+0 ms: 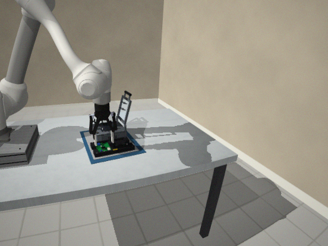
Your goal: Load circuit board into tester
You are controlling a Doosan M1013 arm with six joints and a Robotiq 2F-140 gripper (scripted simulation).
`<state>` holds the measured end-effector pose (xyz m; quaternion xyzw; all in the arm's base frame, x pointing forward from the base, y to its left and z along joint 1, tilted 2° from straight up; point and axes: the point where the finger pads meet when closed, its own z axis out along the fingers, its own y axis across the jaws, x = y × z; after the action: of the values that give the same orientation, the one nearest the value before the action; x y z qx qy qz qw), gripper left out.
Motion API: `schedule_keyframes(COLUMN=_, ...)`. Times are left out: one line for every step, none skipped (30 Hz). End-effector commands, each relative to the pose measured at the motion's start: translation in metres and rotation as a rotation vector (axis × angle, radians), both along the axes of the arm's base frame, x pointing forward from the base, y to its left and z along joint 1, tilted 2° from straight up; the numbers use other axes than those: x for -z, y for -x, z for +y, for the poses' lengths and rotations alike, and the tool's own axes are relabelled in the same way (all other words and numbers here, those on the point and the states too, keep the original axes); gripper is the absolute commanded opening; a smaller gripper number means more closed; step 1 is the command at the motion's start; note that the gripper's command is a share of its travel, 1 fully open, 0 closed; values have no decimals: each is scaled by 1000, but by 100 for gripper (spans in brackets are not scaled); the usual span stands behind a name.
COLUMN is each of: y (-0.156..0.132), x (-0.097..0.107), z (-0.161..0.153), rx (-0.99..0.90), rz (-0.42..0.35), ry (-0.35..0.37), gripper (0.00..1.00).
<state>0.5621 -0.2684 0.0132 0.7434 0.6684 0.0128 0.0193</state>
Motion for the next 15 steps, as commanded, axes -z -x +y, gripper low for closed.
schedule_keyframes(y=3, x=7, z=2, rx=-5, rz=5, ry=2, gripper=58)
schedule_keyframes(y=3, x=8, z=2, rx=-5, rz=5, ry=2, gripper=58)
schedule_keyframes(y=3, x=9, z=2, rx=-5, rz=5, ry=2, gripper=58)
schedule_keyframes(y=3, x=9, z=2, rx=-5, rz=5, ry=2, gripper=58)
schedule_keyframes(y=3, x=10, z=2, rx=-5, rz=5, ry=2, gripper=58)
schedule_keyframes(y=3, x=10, z=2, rx=-5, rz=5, ry=2, gripper=58)
schedule_keyframes(y=3, x=10, z=2, rx=-5, rz=5, ry=2, gripper=58)
schedule_keyframes(y=3, x=10, z=2, rx=-5, rz=5, ry=2, gripper=58)
schedule_keyframes(y=3, x=11, z=2, rx=-5, rz=5, ry=2, gripper=58)
schedule_keyframes(y=3, x=11, z=2, rx=-5, rz=5, ry=2, gripper=58)
schedule_keyframes(y=3, x=11, z=2, rx=-5, rz=5, ry=2, gripper=58)
schedule_keyframes(y=3, x=11, z=2, rx=-5, rz=5, ry=2, gripper=58)
schedule_keyframes(y=3, x=11, z=2, rx=-5, rz=5, ry=2, gripper=58)
schedule_keyframes(y=3, x=11, z=2, rx=-5, rz=5, ry=2, gripper=58)
schedule_keyframes(y=3, x=11, z=2, rx=-5, rz=5, ry=2, gripper=58)
